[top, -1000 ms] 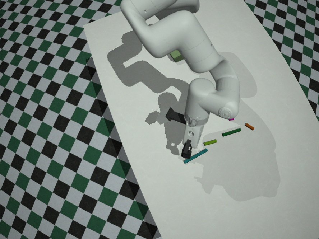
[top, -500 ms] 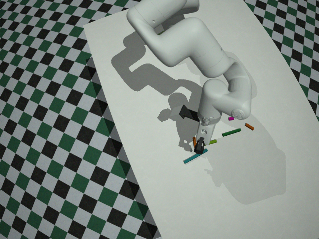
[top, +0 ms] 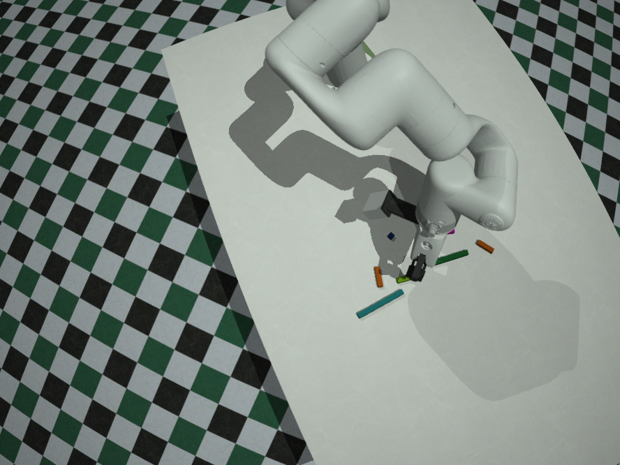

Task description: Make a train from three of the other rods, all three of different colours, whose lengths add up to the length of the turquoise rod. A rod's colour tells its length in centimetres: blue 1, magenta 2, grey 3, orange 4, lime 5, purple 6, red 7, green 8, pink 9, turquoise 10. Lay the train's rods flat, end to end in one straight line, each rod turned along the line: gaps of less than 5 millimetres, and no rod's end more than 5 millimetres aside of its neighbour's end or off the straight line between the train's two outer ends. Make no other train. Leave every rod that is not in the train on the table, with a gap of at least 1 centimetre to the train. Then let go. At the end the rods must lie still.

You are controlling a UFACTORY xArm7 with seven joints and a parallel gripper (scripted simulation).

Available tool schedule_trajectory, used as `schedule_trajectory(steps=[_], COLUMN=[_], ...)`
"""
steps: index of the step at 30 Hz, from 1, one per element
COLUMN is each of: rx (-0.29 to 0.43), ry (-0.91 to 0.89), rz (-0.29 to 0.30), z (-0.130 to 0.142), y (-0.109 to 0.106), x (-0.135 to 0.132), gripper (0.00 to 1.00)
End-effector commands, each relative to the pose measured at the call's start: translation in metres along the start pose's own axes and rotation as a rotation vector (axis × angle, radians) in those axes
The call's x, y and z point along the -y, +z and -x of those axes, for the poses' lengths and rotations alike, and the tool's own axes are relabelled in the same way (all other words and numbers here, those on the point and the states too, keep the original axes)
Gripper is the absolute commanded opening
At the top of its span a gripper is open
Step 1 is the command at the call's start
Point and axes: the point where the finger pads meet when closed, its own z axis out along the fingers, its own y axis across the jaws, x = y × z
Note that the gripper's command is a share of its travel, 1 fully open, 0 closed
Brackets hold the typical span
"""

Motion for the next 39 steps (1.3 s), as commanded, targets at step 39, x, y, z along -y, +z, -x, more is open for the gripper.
schedule_trajectory(steps=[39], rx=[-0.038], ry=[0.012], rz=[0.151], z=[0.036], y=[-0.007], x=[-0.069], gripper=[1.00])
